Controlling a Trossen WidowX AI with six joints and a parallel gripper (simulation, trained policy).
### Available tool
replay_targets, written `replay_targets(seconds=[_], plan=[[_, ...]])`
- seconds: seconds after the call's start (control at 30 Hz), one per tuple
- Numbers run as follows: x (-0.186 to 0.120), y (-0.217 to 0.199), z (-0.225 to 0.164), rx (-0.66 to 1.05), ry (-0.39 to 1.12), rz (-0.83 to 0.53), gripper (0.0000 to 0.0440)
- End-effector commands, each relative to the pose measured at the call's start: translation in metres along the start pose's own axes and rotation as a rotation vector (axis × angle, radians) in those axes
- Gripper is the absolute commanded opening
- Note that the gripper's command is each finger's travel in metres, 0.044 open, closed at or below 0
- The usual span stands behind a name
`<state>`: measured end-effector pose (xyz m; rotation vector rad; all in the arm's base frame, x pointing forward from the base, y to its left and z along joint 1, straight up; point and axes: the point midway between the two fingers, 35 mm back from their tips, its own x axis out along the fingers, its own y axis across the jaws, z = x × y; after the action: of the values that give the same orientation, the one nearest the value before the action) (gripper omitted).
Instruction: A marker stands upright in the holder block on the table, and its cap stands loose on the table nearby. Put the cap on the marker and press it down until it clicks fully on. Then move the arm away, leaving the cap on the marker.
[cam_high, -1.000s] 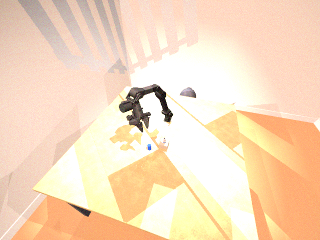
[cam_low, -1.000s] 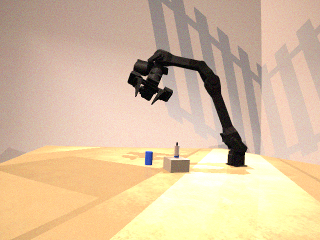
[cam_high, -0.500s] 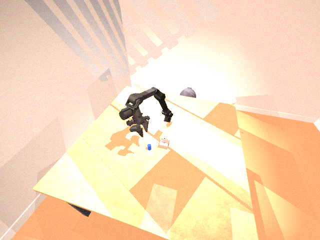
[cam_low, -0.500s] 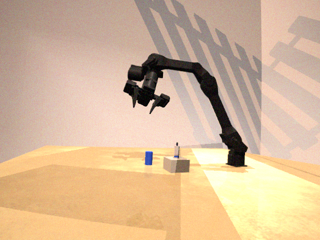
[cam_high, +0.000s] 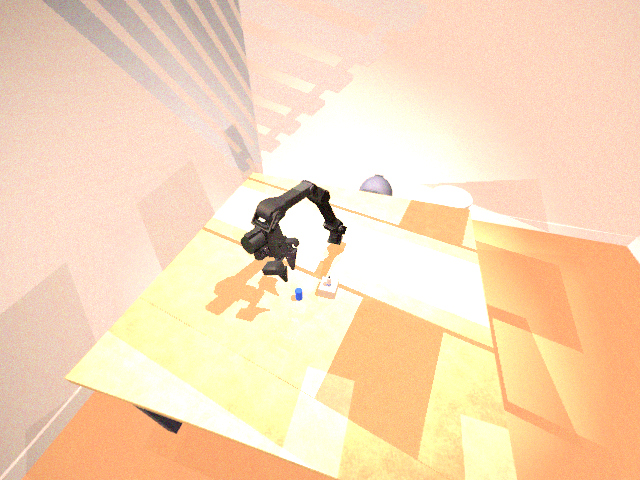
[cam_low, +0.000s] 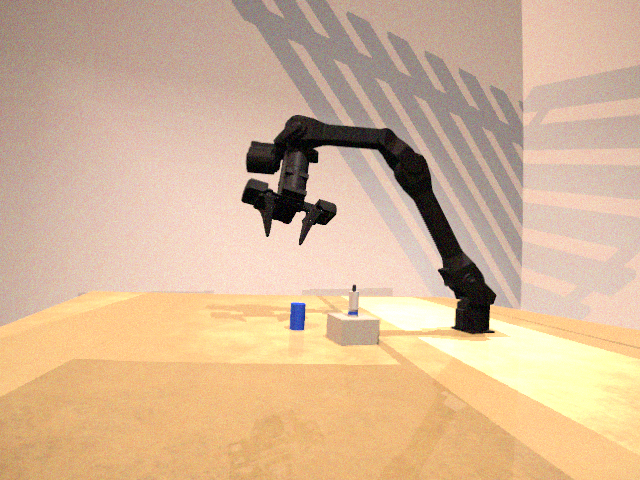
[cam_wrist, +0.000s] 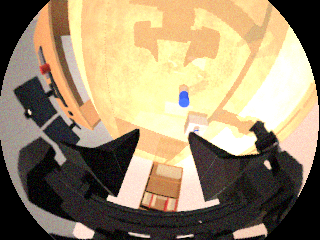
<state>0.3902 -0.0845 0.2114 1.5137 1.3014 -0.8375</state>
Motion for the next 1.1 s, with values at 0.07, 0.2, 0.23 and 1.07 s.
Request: replay_targets(seconds=[0.07,0.2,0.23,1.07], plan=[[0.012,-0.004,0.003,-0.013,-0.024,-0.052,0.0313],[0.02,-0.007,0.005,-0.021,-0.042,-0.088,0.0312],[0.022,-0.008,0.006,-0.023,-0.047,-0.097,0.0312],[0.075,-0.024,0.012,-0.116,-0.163,-0.299,0.0305]])
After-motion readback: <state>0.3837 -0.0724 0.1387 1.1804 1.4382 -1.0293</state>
